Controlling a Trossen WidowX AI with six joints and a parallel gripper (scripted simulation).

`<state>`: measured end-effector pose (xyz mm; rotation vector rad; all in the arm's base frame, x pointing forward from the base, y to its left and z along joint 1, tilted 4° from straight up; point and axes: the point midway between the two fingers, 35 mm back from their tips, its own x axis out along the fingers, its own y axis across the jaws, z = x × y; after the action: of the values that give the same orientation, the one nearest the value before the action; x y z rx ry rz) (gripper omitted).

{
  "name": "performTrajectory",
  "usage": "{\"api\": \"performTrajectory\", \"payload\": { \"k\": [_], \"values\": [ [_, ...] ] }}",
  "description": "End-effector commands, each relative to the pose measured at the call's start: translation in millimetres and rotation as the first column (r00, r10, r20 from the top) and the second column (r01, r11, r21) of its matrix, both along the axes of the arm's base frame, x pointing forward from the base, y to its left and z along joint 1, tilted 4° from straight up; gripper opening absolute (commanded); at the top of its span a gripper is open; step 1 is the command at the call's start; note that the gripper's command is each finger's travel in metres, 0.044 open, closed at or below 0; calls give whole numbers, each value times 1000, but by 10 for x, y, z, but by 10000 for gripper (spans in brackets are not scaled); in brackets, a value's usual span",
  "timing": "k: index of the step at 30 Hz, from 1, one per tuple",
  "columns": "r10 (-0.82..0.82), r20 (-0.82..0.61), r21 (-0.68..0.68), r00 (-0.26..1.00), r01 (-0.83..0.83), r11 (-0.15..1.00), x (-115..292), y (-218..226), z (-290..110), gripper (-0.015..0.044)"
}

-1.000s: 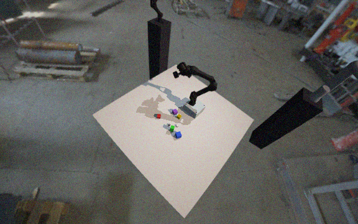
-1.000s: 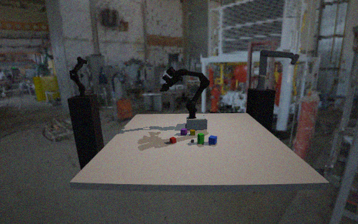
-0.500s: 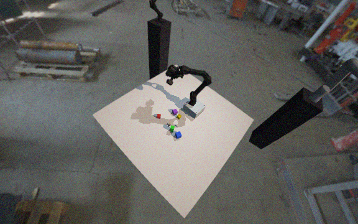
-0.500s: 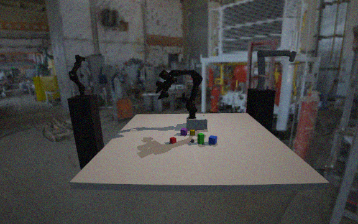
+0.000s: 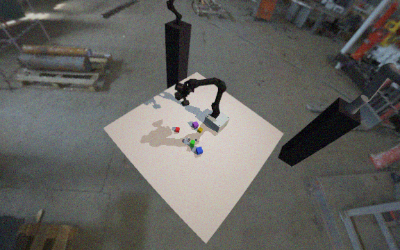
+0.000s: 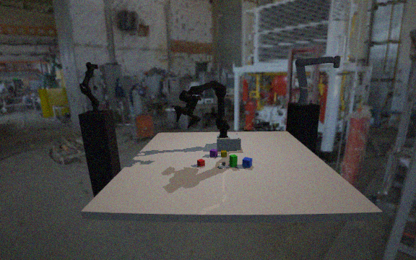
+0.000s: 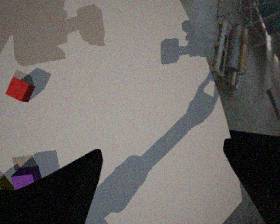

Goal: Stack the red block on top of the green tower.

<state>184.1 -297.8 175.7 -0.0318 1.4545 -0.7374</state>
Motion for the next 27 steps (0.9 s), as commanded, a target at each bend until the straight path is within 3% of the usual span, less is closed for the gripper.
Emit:
{"api": "performTrajectory", "payload": {
  "k": [1, 9, 18, 22, 27],
  "values": [
    [137, -29, 67, 990, -135, 989, 262, 57, -140, 440],
    [461, -65, 252, 885, -432, 866, 863, 323, -626, 440],
    [756, -15, 438, 655, -675, 594, 1399, 770, -1175, 440],
    [834, 26, 491, 551, -734, 469, 1550, 957, -1366, 440],
    [837, 28, 493, 546, -736, 463, 1529, 954, -1398, 440]
  ]
}}
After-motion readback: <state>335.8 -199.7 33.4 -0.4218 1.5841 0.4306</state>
